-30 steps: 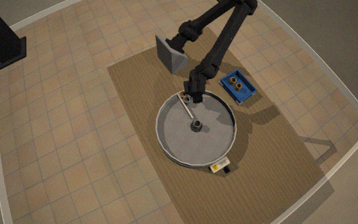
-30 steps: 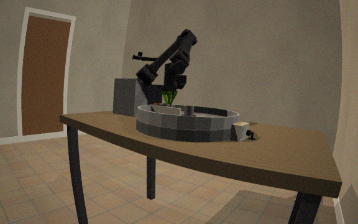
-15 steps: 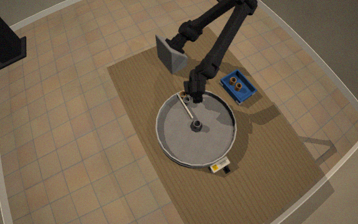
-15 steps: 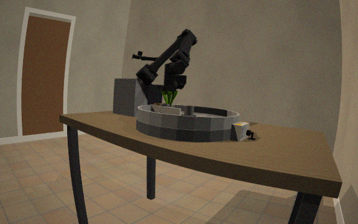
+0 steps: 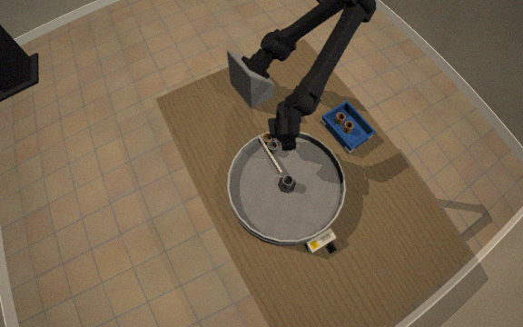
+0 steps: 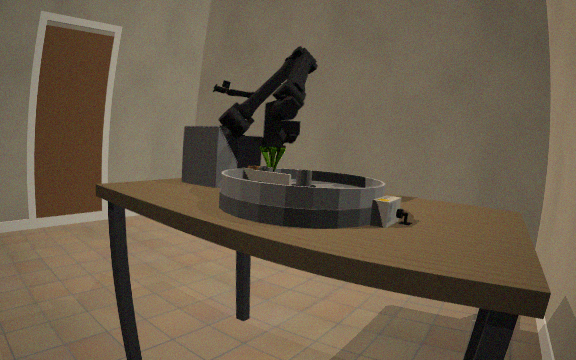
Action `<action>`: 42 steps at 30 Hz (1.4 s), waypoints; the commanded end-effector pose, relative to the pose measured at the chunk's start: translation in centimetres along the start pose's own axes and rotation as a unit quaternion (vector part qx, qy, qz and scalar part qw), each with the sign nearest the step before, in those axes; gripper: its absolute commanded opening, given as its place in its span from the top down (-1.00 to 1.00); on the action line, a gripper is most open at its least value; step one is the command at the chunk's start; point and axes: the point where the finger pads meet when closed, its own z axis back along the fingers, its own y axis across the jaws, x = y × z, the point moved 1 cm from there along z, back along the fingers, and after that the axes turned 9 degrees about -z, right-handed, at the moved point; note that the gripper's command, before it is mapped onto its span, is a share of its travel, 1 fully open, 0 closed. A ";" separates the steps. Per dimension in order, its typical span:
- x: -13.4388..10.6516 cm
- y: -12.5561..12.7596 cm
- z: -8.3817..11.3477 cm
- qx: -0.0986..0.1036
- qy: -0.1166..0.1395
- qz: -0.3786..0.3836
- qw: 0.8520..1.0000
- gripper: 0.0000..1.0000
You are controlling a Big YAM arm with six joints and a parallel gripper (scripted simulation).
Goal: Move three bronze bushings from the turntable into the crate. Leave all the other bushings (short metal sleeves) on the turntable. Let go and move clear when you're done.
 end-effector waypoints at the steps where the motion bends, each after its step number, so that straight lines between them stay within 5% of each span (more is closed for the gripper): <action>1: 0.4 -0.6 0.1 -0.006 -0.004 -0.004 1.000 1.00; 9: 0.4 -0.5 0.2 -0.005 -0.005 -0.004 1.000 1.00; 13: 1.7 0.3 2.1 -0.003 -0.022 0.011 1.000 1.00; 18: 1.7 0.3 3.0 -0.003 -0.023 0.012 1.000 1.00; 30: 1.7 0.4 8.6 -0.006 -0.025 0.013 1.000 1.00; 33: 1.5 0.7 7.7 -0.012 -0.009 0.019 1.000 1.00; 36: 1.7 0.4 9.5 -0.006 -0.025 0.013 1.000 1.00; 42: 1.5 0.7 9.0 -0.009 -0.019 0.019 1.000 1.00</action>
